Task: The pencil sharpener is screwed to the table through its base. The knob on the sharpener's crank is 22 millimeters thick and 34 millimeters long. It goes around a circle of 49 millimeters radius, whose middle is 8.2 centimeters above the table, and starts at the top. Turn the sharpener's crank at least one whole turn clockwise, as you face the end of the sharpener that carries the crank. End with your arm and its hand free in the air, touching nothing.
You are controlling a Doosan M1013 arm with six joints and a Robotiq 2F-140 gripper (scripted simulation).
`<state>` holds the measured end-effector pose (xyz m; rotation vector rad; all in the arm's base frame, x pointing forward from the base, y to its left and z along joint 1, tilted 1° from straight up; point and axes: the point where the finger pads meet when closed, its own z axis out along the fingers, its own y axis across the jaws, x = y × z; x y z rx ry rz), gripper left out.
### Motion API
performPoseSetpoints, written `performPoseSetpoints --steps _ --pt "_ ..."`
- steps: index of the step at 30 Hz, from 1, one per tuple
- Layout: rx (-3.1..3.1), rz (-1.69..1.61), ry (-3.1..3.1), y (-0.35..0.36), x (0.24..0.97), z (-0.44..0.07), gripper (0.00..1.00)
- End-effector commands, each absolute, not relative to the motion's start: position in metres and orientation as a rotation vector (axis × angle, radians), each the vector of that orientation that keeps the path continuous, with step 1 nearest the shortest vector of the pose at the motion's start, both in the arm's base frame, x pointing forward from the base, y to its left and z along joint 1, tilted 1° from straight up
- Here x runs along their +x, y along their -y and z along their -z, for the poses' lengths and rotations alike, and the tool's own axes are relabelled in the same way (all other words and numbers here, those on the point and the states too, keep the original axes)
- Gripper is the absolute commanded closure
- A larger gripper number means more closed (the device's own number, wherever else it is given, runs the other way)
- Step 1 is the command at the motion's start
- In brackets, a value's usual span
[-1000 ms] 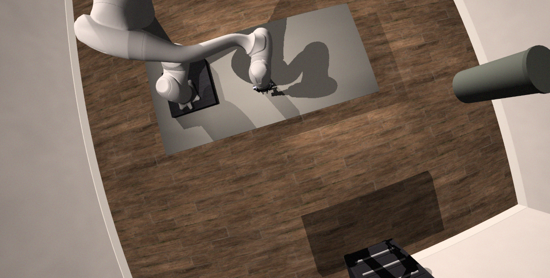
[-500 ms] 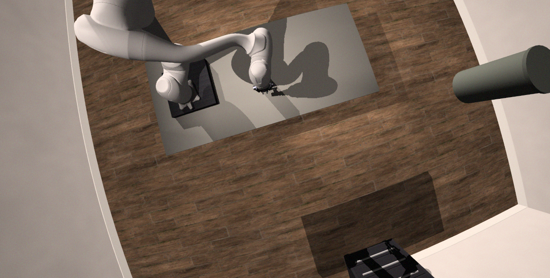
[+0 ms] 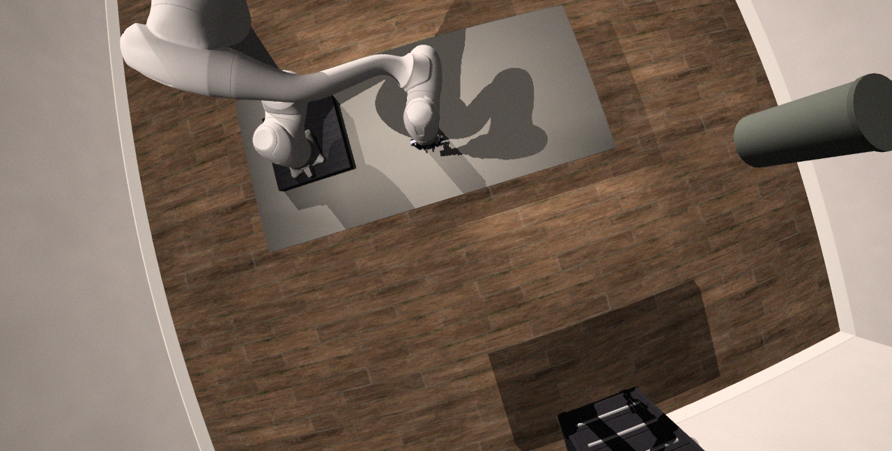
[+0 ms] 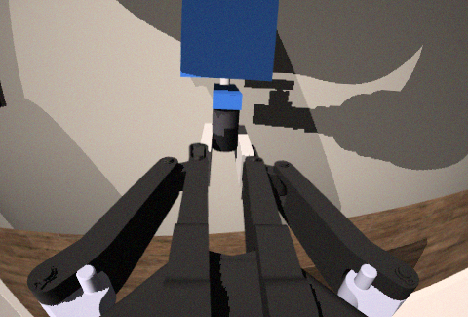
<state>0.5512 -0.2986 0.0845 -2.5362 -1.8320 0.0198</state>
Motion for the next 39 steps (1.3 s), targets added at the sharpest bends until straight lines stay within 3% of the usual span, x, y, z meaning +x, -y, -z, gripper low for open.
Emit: performPoseSetpoints --steps 1,39 --pt "-2.524 -0.027 1.846 0.2989 0.5504 -0.0800 1.00" --pt "-2.524 -0.027 1.846 0.3015 0.5585 -0.0791 1.00"
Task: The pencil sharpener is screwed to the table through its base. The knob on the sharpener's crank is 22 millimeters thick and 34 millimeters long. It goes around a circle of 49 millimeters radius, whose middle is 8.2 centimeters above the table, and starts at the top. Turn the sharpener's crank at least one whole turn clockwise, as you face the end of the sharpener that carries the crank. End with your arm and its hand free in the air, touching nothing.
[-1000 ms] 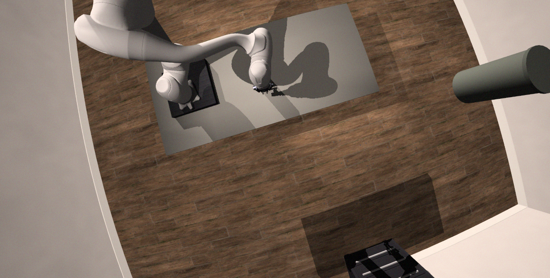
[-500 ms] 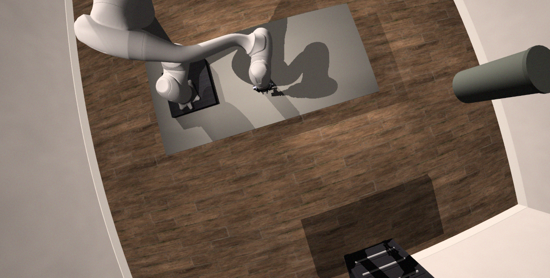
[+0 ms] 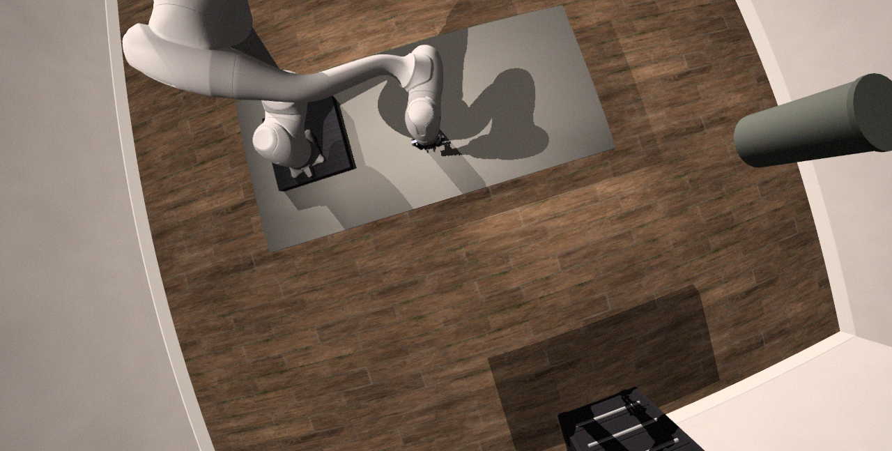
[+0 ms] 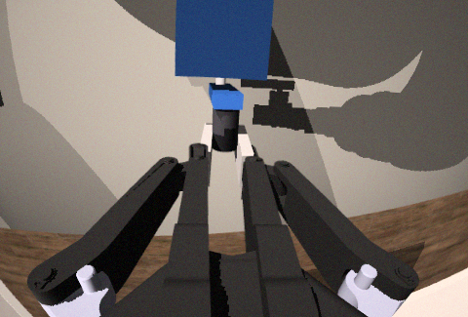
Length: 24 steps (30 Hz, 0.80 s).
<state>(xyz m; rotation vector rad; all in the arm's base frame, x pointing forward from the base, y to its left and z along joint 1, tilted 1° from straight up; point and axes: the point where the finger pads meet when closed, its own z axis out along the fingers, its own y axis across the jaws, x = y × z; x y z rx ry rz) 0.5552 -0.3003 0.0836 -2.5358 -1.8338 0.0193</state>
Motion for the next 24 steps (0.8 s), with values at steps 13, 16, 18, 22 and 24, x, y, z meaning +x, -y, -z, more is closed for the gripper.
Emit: performPoseSetpoints --steps 13,16,18,22,24 --pt "-2.524 -0.027 1.846 0.307 0.576 -0.071 1.00" --pt "-2.524 -0.027 1.846 0.309 0.581 -0.067 1.00" --pt "-2.524 -0.027 1.846 0.310 0.584 -0.064 1.00" --pt "-2.524 -0.027 1.846 0.311 0.587 -0.061 1.00" --pt "-2.524 -0.027 1.846 0.311 0.589 -0.057 1.00"
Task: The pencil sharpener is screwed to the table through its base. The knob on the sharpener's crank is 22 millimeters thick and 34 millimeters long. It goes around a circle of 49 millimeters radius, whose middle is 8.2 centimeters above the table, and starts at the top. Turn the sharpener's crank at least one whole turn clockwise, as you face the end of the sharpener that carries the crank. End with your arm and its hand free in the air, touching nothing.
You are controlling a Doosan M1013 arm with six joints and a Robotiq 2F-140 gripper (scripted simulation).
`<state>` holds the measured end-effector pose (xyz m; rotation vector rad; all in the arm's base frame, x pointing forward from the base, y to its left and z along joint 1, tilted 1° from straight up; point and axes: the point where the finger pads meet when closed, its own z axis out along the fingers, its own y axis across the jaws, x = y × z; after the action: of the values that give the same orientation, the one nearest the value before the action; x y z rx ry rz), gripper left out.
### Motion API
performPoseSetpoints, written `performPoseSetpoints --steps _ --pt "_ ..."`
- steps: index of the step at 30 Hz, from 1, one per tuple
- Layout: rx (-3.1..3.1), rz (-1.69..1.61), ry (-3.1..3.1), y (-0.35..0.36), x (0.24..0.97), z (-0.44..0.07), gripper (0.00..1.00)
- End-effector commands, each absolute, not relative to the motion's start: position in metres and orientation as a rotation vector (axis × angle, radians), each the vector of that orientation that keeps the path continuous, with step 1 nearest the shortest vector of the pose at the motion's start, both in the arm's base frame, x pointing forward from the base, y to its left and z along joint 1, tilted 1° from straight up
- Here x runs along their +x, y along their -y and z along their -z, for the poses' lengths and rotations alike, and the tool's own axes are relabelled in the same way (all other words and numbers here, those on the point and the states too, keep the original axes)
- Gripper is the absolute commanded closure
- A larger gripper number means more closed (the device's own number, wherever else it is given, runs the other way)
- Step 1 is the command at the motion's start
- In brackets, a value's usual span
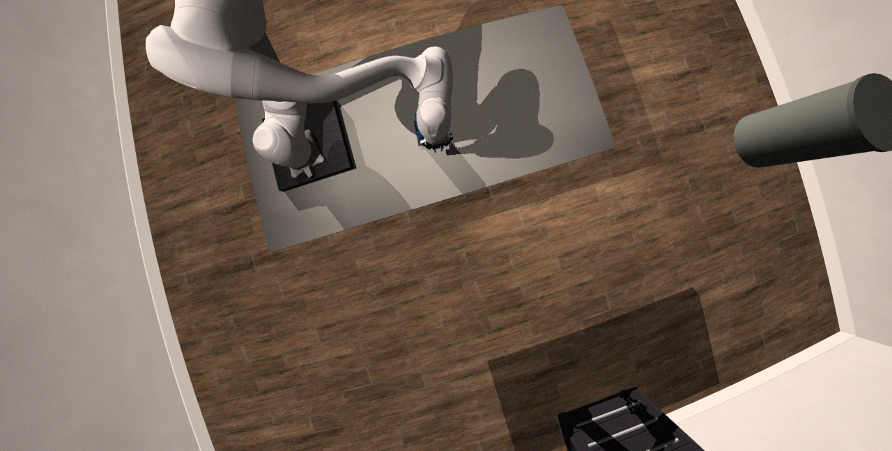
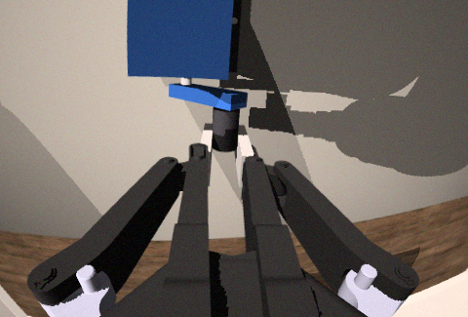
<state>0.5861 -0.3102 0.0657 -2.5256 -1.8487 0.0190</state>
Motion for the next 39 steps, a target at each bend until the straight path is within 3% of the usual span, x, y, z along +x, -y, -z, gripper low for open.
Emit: performPoseSetpoints --steps 1,39 --pt "-2.524 -0.027 1.846 0.312 0.590 -0.055 1.00" --pt "-2.524 -0.027 1.846 0.314 0.596 -0.027 1.00"
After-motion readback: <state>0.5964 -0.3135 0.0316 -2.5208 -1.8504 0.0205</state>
